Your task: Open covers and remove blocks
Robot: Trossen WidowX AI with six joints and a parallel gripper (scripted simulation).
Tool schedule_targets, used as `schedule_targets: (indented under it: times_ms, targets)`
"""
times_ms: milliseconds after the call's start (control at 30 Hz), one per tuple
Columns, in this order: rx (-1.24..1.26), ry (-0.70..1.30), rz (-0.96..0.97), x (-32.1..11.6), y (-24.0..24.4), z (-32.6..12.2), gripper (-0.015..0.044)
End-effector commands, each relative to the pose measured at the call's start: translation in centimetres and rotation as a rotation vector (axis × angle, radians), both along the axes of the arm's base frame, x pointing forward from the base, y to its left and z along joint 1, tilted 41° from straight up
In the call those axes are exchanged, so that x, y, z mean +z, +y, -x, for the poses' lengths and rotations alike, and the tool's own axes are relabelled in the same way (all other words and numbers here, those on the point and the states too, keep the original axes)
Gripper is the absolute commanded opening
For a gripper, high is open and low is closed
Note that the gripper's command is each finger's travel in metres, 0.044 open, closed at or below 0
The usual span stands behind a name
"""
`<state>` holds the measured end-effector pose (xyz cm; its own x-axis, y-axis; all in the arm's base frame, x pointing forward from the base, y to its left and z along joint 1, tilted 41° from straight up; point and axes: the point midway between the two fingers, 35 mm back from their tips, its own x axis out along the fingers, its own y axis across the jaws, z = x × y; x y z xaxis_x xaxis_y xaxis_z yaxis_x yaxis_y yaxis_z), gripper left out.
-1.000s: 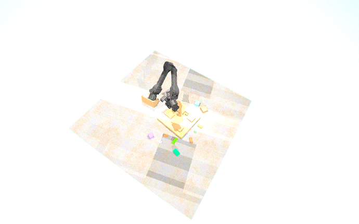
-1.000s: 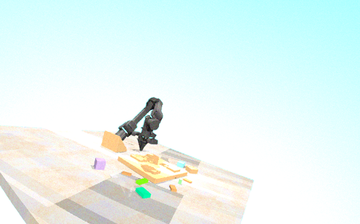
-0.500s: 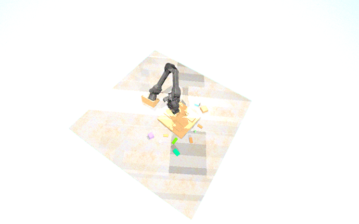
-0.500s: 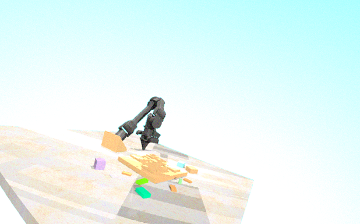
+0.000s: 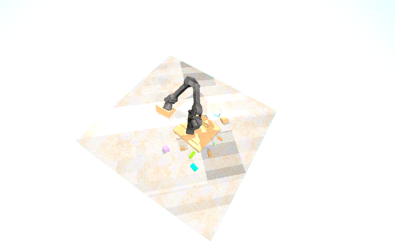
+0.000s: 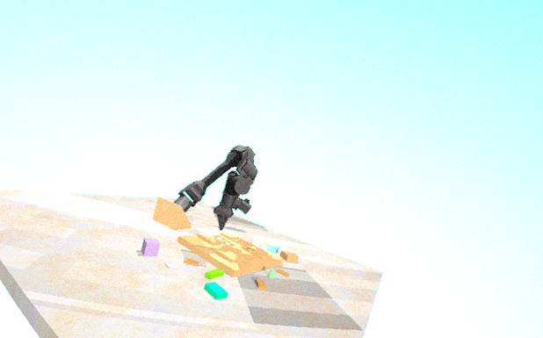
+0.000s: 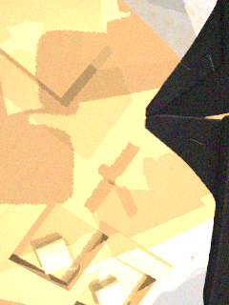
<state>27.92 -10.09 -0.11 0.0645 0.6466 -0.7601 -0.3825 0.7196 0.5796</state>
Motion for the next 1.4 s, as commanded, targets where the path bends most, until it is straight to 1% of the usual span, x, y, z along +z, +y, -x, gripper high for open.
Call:
schedule_targets:
  times_ms: [0,300,1367]
  targets:
    - [-0.156,0.139,-0.012,-1.4,-1.7,-1.4,0.0000]
    - [-0.457,0.390,-0.034,-4.3,-4.6,-3.7,0.0000]
    - [-0.463,0.395,-0.034,-4.7,-4.4,-3.8,0.0000]
